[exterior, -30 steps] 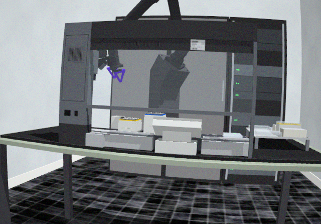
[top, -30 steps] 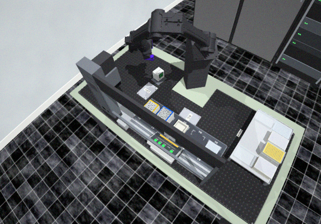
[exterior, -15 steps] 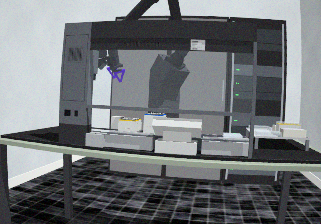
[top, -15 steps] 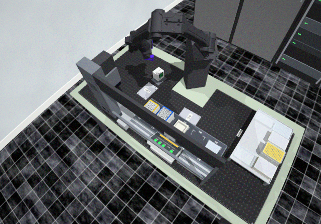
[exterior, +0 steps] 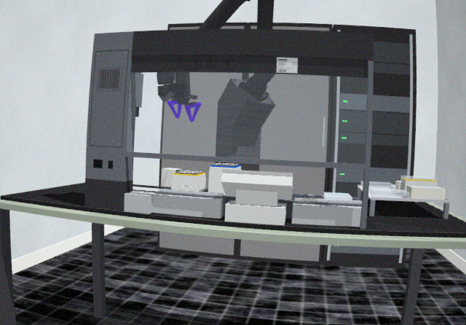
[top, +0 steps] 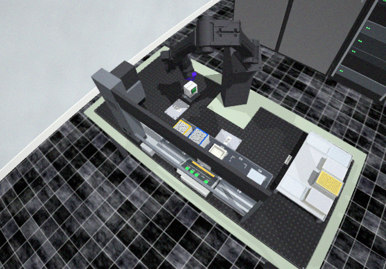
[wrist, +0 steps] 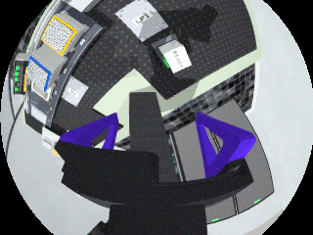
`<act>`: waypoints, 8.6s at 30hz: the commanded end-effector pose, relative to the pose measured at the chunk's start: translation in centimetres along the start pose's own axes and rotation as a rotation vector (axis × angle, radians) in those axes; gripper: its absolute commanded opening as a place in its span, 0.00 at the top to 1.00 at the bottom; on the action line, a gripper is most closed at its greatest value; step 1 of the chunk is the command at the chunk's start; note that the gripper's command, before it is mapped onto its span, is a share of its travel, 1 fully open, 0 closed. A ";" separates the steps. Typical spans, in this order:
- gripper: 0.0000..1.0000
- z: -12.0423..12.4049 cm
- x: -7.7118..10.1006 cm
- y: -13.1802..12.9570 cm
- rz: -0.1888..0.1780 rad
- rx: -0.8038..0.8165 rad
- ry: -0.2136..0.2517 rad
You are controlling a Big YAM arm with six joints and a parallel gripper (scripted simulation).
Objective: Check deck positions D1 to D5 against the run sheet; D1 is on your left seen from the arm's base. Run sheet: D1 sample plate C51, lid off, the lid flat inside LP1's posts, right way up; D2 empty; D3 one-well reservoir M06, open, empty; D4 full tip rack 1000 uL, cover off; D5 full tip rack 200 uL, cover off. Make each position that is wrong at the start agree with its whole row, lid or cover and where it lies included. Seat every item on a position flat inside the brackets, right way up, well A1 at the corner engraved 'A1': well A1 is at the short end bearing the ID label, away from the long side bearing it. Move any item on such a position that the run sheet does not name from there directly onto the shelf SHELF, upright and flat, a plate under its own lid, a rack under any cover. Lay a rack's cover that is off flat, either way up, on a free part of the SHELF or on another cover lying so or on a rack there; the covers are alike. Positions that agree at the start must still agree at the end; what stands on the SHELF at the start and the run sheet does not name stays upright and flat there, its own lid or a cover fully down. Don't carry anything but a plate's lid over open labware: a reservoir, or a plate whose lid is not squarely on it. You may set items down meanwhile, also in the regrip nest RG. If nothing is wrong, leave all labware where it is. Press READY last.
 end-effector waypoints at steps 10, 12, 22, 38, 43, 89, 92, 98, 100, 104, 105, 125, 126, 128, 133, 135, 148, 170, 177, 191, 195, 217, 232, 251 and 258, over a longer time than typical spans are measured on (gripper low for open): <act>0.00 0.4 -0.4 5.0 0.011 0.220 -0.103; 0.00 0.6 -0.6 6.0 0.010 0.256 -0.121; 0.00 1.3 -1.2 9.9 0.006 0.389 -0.194; 0.00 2.5 -2.3 16.8 -0.004 0.626 -0.322; 0.00 3.0 -2.7 19.1 -0.001 0.636 -0.326; 0.00 3.0 -4.8 34.2 0.006 0.635 -0.310; 0.00 1.8 -4.5 33.4 0.005 0.635 -0.310; 0.00 -0.7 -3.9 31.6 0.004 0.633 -0.311; 0.00 -1.5 -3.7 31.0 0.004 0.633 -0.312; 0.00 -2.3 -3.5 30.5 0.003 0.633 -0.312; 0.00 -2.7 -3.4 30.2 0.003 0.633 -0.312; 0.00 -10.2 -1.5 25.0 0.002 0.632 -0.320; 0.00 -10.6 -1.4 24.7 0.002 0.632 -0.321; 0.00 -11.4 -1.2 24.1 0.002 0.632 -0.321; 0.00 -13.5 -0.6 22.6 0.003 0.633 -0.324; 0.00 -14.3 -0.4 22.0 0.003 0.633 -0.325; 0.00 -18.9 0.8 18.8 0.004 0.633 -0.329; 0.00 -21.1 -2.9 19.6 0.001 0.651 -0.327; 0.00 -20.9 -2.4 19.2 0.004 0.645 -0.333; 0.00 -20.9 -2.4 19.2 0.004 0.645 -0.333; 0.00 -20.9 -2.4 19.2 0.004 0.645 -0.333; 0.00 -18.3 -2.5 25.7 0.000 0.658 -0.340; 0.00 -15.7 -2.7 31.6 -0.005 0.655 -0.338; 0.00 -16.0 -2.8 30.8 -0.001 0.645 -0.331; 0.00 -16.0 -2.8 30.8 -0.001 0.645 -0.331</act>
Point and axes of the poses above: the point where the finger pads meet when closed, its own x axis back along the fingers, its own y axis across the jaws, z = x × y, the point moved 2 cm from there along x, back along the fingers, and after that the axes turned 14 degrees about x, right-handed, at the moved point
